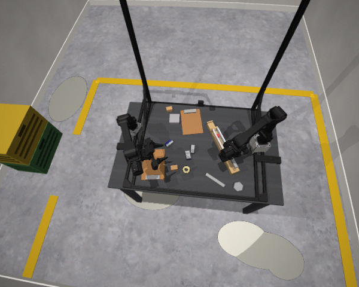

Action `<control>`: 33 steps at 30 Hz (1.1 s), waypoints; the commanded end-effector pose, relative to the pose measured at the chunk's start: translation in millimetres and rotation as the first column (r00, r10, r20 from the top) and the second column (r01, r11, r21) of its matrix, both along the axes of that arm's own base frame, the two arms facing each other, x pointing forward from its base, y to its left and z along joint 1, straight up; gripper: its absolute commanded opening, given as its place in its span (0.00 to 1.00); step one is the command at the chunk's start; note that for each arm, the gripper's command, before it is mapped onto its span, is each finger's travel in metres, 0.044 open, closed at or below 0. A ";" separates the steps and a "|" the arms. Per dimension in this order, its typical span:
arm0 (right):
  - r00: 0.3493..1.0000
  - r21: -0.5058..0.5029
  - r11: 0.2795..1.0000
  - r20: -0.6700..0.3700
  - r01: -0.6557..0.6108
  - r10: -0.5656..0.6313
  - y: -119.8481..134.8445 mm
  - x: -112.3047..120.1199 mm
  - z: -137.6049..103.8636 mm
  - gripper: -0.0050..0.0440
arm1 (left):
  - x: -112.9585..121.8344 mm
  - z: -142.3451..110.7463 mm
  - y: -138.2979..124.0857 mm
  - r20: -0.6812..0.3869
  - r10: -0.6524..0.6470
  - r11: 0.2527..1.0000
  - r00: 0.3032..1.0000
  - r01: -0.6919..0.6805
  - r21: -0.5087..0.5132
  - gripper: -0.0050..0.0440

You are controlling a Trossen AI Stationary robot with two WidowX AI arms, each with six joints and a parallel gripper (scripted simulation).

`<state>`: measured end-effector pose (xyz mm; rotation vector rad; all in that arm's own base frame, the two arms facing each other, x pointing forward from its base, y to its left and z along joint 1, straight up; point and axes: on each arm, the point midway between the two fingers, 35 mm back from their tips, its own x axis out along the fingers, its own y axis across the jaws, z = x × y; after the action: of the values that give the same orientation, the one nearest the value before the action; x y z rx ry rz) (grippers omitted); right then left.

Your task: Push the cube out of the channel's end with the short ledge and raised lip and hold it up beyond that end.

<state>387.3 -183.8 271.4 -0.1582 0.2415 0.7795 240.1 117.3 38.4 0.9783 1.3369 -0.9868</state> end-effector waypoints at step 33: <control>1.000 0.002 1.000 0.001 0.000 0.000 -0.1 0.0 0.2 0.92 | -9.9 -37.7 14.5 0.002 0.010 1.000 1.000 -0.011 0.005 0.18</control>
<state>387.5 -183.6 271.4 -0.1581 0.2415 0.7802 232.8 133.4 8.2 0.9816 1.3369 -0.9613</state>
